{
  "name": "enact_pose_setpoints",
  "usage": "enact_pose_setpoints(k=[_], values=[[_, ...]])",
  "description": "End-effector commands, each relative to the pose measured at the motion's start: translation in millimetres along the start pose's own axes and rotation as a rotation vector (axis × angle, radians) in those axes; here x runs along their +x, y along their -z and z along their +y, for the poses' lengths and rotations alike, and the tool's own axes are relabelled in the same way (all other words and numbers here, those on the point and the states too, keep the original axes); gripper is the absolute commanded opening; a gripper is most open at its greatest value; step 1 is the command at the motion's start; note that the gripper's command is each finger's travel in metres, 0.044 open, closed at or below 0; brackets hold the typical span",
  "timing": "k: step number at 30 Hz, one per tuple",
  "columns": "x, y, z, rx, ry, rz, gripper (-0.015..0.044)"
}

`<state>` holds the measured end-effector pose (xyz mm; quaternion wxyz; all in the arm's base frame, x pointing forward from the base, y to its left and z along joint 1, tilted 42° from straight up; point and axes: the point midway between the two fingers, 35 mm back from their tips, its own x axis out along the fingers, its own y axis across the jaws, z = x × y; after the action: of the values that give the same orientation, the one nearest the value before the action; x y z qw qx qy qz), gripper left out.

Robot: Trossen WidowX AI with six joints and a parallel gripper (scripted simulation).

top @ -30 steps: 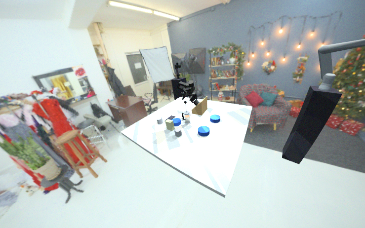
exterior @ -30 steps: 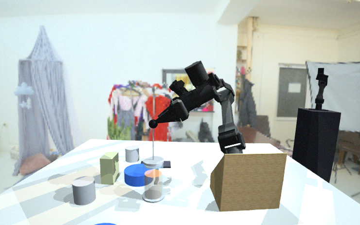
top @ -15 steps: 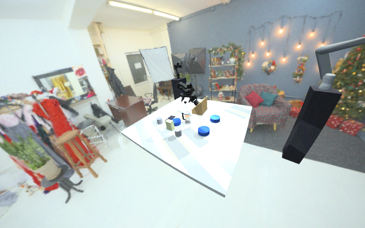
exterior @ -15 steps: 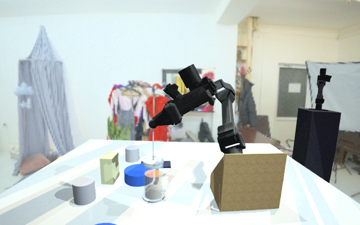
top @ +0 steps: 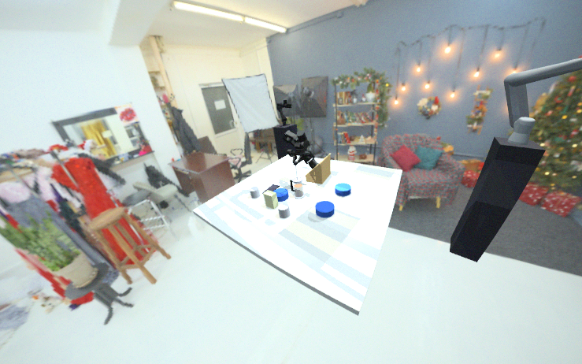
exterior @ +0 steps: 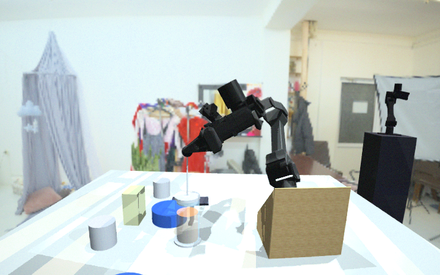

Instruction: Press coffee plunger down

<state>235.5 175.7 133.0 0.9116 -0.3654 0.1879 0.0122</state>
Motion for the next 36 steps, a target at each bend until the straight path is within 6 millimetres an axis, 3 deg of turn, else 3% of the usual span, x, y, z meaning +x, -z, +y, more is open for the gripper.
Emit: enact_pose_setpoints(k=[1, 10, 36], values=[[0.3, 1.1, 0.4, -0.005, 0.000, 0.001, 0.0121], [3.0, 3.9, 1.4, -0.005, -0.001, 0.003, 0.0121], [31.3, 35.5, 9.6, -0.001, -0.008, 0.013, 0.0121]])
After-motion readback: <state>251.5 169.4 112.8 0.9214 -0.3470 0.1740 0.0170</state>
